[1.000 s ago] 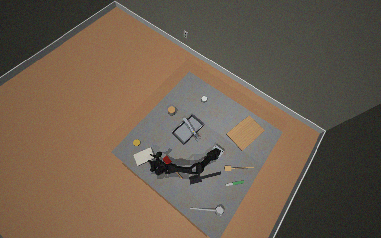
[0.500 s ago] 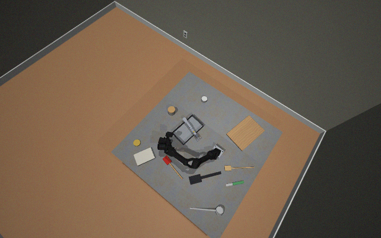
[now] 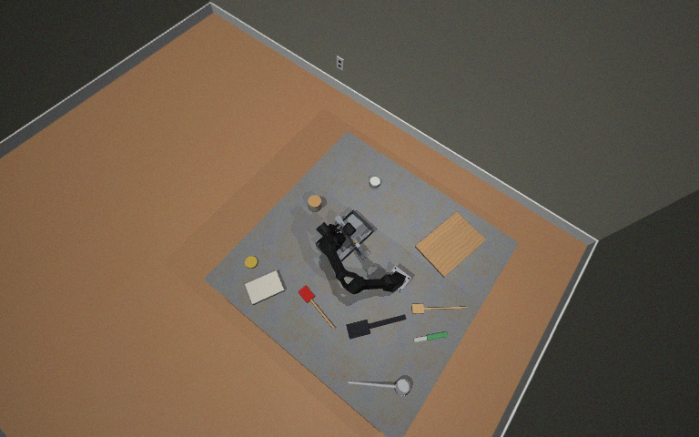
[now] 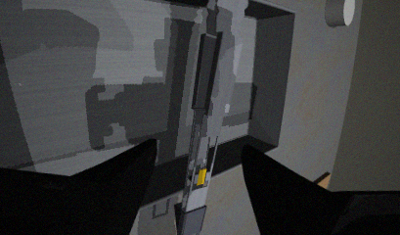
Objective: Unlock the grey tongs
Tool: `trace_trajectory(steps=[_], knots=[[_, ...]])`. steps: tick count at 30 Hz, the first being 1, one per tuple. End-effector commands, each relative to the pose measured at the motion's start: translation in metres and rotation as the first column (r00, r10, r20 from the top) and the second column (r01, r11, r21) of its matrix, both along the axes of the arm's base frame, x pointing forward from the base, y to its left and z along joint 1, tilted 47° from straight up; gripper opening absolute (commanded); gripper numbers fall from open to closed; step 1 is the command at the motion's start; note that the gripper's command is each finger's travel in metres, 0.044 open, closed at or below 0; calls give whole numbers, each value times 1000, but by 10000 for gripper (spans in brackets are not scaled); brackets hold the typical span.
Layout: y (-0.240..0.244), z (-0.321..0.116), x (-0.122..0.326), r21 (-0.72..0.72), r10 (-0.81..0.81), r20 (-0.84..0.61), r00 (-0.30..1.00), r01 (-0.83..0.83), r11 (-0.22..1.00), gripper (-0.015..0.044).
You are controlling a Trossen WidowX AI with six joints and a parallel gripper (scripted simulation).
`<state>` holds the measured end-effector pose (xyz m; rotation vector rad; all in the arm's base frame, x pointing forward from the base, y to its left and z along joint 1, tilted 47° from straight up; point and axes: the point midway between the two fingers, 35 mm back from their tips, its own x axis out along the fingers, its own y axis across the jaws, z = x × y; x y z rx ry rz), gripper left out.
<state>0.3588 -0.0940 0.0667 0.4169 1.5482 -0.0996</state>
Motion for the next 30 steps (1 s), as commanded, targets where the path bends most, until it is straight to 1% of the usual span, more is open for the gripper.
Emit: trace_trajectory(steps=[1, 19, 30], knots=[[-7, -12, -31, 121, -44, -123, 991, 59, 991, 260], [-5, -9, -21, 121, -44, -123, 992, 59, 991, 260], [-1, -24, -20, 121, -44, -122, 992, 59, 991, 260]])
